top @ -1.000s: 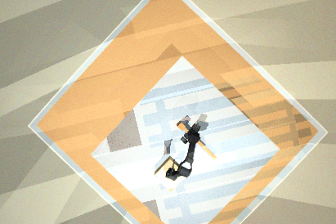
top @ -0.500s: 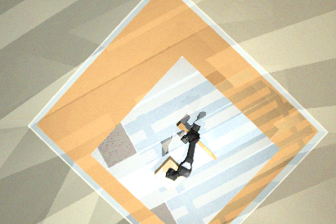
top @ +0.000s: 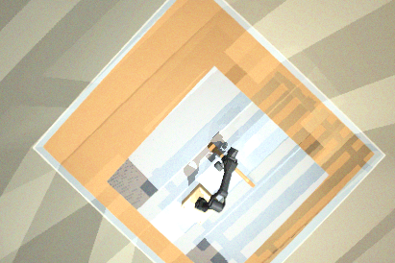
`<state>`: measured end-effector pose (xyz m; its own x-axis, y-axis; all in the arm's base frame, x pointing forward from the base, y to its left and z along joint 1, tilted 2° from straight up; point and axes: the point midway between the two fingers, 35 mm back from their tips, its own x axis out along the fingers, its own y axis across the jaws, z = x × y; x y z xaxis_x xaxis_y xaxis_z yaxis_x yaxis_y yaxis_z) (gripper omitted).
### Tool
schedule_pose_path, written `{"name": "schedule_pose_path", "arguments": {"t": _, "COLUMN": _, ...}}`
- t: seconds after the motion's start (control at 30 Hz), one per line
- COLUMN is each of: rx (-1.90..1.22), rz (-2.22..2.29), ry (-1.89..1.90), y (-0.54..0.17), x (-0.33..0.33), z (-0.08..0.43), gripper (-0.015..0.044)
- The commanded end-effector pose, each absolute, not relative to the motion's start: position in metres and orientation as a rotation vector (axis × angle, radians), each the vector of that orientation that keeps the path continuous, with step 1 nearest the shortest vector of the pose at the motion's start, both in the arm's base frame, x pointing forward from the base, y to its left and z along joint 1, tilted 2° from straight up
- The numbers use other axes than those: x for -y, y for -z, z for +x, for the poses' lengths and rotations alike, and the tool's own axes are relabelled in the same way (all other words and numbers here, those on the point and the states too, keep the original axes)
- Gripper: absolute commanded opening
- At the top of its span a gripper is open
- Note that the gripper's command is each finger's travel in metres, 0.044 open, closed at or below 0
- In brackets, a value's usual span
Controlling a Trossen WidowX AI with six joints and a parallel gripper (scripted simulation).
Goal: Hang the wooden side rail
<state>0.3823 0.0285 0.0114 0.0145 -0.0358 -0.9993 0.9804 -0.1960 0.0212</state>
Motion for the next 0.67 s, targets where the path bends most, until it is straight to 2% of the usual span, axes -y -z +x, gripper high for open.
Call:
{"name": "schedule_pose_path", "arguments": {"t": 0.0, "rx": -1.068, "rz": 1.34, "ry": 1.361, "y": -0.0127, "x": -0.0093, "z": 0.3776, "gripper": 0.044}}
{"name": "schedule_pose_path", "arguments": {"t": 0.63, "rx": -1.062, "rz": 1.347, "ry": 1.377, "y": -0.0107, "x": -0.0092, "z": 0.379, "gripper": 0.044}}
